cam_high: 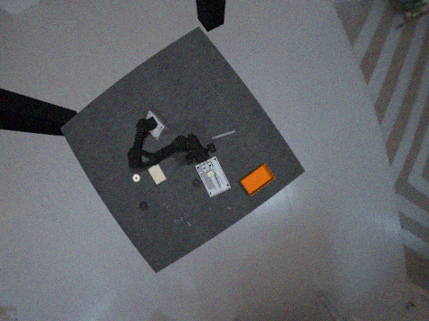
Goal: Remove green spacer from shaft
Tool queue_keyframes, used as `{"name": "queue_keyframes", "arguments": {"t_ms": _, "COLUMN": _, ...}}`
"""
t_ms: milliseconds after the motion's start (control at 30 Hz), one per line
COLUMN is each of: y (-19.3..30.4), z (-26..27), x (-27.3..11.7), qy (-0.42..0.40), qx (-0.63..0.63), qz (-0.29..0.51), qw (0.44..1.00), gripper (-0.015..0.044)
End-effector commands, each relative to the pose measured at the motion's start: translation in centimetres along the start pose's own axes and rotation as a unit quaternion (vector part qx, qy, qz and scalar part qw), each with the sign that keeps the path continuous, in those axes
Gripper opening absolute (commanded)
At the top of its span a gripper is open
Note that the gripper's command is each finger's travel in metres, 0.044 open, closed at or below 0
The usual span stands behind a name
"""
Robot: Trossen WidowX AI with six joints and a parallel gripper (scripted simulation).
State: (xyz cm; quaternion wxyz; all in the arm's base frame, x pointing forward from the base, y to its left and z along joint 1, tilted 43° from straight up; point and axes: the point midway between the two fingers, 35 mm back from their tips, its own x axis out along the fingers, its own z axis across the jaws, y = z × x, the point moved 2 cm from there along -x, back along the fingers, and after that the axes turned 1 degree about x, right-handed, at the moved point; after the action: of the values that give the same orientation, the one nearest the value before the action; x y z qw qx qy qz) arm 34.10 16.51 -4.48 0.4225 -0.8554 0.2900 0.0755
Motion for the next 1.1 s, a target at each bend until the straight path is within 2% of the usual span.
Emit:
{"name": "queue_keyframes", "arguments": {"t_ms": 0, "y": -0.28, "z": -0.04, "x": 0.23, "qy": 0.002, "qx": 0.001, "qz": -0.001, "qw": 1.000, "gripper": 0.0000}}
{"name": "queue_keyframes", "arguments": {"t_ms": 867, "y": -0.70, "z": -0.07, "x": 0.66, "qy": 0.002, "qx": 0.002, "qz": -0.001, "qw": 1.000, "gripper": 0.0000}}
{"name": "queue_keyframes", "arguments": {"t_ms": 1067, "y": -0.41, "z": 0.02, "x": 0.39, "qy": 0.000, "qx": -0.001, "qz": 0.000, "qw": 1.000, "gripper": 0.0157}}
